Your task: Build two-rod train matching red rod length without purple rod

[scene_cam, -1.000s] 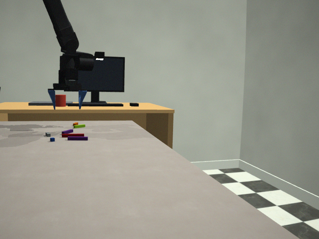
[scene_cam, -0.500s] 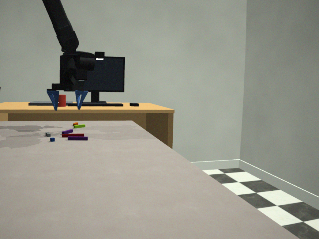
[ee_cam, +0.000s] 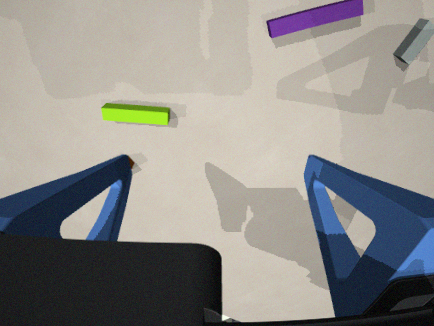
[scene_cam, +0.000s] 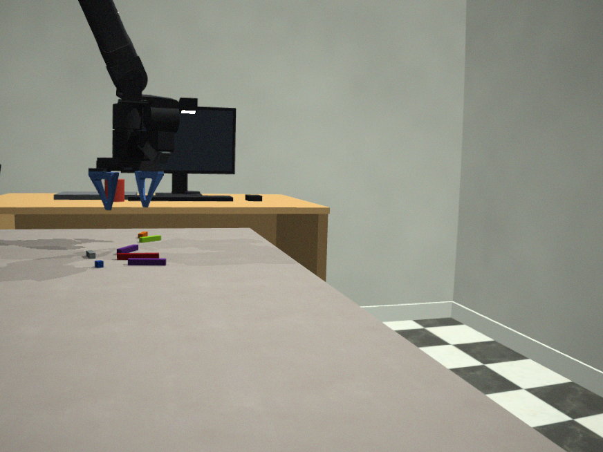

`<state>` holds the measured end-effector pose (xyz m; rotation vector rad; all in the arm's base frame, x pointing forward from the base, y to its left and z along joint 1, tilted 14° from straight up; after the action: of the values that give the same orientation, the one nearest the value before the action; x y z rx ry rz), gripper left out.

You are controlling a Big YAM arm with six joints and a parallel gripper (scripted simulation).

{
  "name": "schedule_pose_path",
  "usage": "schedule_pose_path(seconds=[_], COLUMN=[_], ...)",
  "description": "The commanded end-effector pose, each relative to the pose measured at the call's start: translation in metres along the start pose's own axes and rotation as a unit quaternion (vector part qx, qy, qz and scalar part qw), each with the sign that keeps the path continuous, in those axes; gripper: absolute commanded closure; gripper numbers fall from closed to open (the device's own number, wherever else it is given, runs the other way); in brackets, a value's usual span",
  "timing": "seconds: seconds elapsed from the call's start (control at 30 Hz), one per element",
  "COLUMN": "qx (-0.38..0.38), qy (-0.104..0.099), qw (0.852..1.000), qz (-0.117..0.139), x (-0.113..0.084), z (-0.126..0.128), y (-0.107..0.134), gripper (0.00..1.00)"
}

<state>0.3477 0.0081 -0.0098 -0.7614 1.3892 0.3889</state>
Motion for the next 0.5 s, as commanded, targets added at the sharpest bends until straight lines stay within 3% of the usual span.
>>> schedule_pose_path(seconds=[0.0,0.2,0.23,0.47], qx=[-0.069,-0.107,-0.139,-0.203], qy=[-0.014,-0.006,-0.013,-0.011], qw=[0.997,0.994,0.99,0.979], qz=[-0.011,-0.003,-0.012,-0.013], x=[-0.006,0.0,-0.006,-0.005], z=[-0.005,-0.011,-0.013,-0.021], y=[-0.014,-0.013,-0.02,-0.025], gripper=[0.0,0.0,0.0,0.0])
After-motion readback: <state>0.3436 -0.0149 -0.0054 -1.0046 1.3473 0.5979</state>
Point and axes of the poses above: the point where the finger pads meet when closed, its own x axis out along the fingers, its own z axis across the jaws, y = z × x, the point moved 3 cm from there along -x, back along the fingers, and after that the axes turned 6 degrees about -x, right-handed, at the moved point
